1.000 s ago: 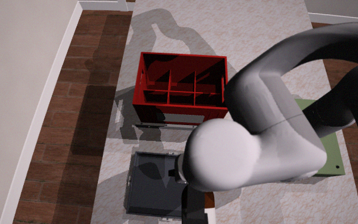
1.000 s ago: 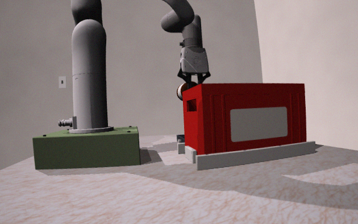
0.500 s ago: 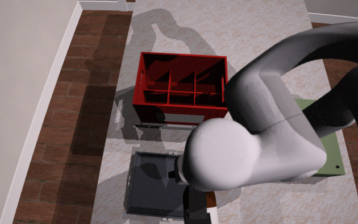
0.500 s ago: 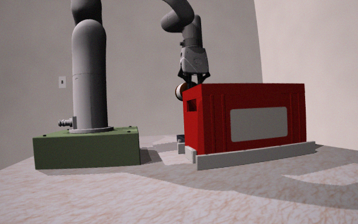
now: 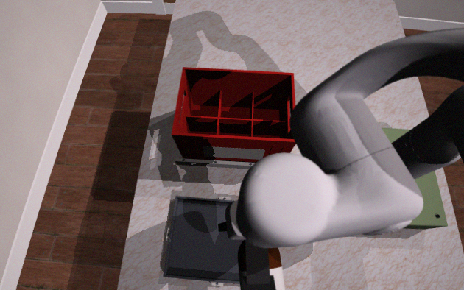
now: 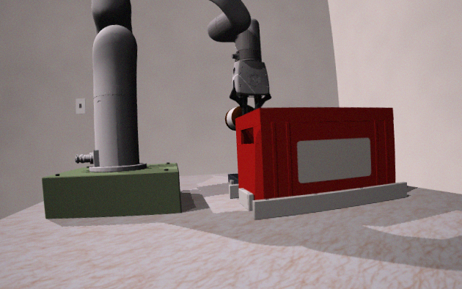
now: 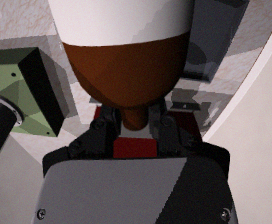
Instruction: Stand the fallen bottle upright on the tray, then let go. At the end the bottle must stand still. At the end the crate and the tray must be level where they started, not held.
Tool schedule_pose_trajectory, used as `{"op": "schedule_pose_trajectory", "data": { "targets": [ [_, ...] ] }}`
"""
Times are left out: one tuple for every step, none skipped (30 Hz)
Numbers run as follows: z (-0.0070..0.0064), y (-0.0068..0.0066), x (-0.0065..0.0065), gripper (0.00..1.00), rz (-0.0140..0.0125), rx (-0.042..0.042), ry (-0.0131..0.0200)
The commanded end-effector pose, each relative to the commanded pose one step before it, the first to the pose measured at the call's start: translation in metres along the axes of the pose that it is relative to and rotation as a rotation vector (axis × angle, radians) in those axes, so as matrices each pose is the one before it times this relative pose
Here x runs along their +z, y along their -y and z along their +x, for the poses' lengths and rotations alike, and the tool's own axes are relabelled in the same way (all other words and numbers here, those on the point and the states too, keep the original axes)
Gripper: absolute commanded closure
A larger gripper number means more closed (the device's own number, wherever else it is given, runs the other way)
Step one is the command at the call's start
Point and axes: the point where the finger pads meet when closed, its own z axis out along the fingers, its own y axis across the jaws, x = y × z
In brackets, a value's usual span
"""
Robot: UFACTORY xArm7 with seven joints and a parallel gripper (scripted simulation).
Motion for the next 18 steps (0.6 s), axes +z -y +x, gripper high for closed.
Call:
{"op": "schedule_pose_trajectory", "data": {
  "targets": [
    [0.0004, -0.00142, -0.00153, 1.0, -0.0043, -0.04206, -0.00124],
    [0.0, 0.0, 0.0, 1.0, 0.0, -0.01462, 0.0],
    [0.0, 0.0, 0.0, 1.0, 0.0, -0.01545, 0.0],
    [0.0, 0.0, 0.0, 1.0, 0.0, -0.01603, 0.0],
    [0.0, 0.0, 0.0, 1.0, 0.0, -0.01631, 0.0],
    [0.0, 0.0, 0.0, 1.0, 0.0, 0.0, 0.0],
    [0.0, 0.0, 0.0, 1.0, 0.0, 0.0, 0.0],
    [0.0, 0.0, 0.0, 1.0, 0.0, -0.01631, 0.0],
    [0.0, 0.0, 0.0, 1.0, 0.0, -0.01603, 0.0],
    [0.0, 0.0, 0.0, 1.0, 0.0, -0.01545, 0.0],
    [0.0, 0.0, 0.0, 1.0, 0.0, -0.01462, 0.0],
    [0.0, 0.0, 0.0, 1.0, 0.0, -0.01354, 0.0],
    [0.0, 0.0, 0.0, 1.0, 0.0, -0.01225, 0.0],
    [0.0, 0.0, 0.0, 1.0, 0.0, -0.01079, 0.0],
    [0.0, 0.0, 0.0, 1.0, 0.0, -0.0092, 0.0],
    [0.0, 0.0, 0.0, 1.0, 0.0, -0.00754, 0.0],
    [0.0, 0.0, 0.0, 1.0, 0.0, -0.00587, 0.0],
    [0.0, 0.0, 0.0, 1.0, 0.0, -0.00426, 0.0]
  ]
}}
